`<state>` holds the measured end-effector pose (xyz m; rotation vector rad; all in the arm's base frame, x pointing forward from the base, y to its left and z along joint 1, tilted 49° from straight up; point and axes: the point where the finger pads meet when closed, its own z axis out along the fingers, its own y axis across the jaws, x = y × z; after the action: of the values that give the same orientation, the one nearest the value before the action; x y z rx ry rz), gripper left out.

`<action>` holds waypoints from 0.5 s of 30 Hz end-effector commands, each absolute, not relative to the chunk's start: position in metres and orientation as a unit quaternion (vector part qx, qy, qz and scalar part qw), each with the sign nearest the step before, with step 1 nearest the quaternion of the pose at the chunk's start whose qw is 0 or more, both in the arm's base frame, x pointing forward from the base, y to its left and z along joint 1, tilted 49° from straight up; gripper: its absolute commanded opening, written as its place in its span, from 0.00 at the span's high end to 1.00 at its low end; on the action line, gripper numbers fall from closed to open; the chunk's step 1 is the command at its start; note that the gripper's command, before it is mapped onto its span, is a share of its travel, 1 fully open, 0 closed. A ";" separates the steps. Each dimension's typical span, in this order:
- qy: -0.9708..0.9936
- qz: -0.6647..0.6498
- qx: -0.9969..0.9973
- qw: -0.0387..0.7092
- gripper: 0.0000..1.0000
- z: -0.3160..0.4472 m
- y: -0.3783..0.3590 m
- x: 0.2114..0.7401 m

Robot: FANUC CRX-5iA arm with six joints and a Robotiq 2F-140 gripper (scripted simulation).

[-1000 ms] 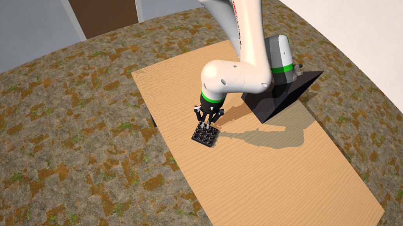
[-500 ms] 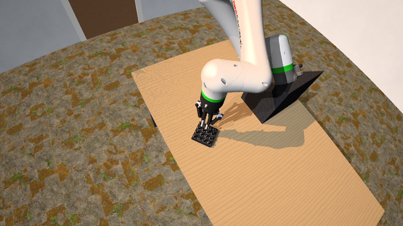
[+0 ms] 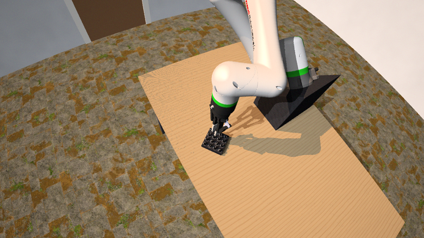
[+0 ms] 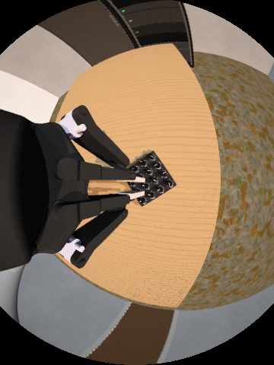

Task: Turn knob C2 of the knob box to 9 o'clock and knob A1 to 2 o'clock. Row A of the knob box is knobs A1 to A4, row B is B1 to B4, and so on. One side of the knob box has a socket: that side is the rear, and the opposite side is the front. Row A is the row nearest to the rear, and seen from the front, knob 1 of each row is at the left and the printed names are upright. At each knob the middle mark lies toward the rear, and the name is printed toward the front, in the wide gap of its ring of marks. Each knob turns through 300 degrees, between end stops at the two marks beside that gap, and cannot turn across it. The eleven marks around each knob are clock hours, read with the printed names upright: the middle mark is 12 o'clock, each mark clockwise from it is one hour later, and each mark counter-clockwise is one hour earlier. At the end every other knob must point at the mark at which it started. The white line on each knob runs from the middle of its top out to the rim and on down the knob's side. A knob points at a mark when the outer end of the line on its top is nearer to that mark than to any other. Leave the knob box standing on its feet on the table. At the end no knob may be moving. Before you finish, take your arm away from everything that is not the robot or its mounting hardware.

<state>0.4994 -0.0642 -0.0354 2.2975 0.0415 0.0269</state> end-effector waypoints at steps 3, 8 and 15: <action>-0.082 0.059 0.907 0.408 0.88 -0.034 -0.063 0.499; -0.150 0.090 0.899 0.402 0.88 -0.034 -0.062 0.499; -0.237 0.128 0.880 0.392 0.88 -0.033 -0.061 0.499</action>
<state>0.4993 -0.0617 -0.0331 2.2598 -0.4889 0.2644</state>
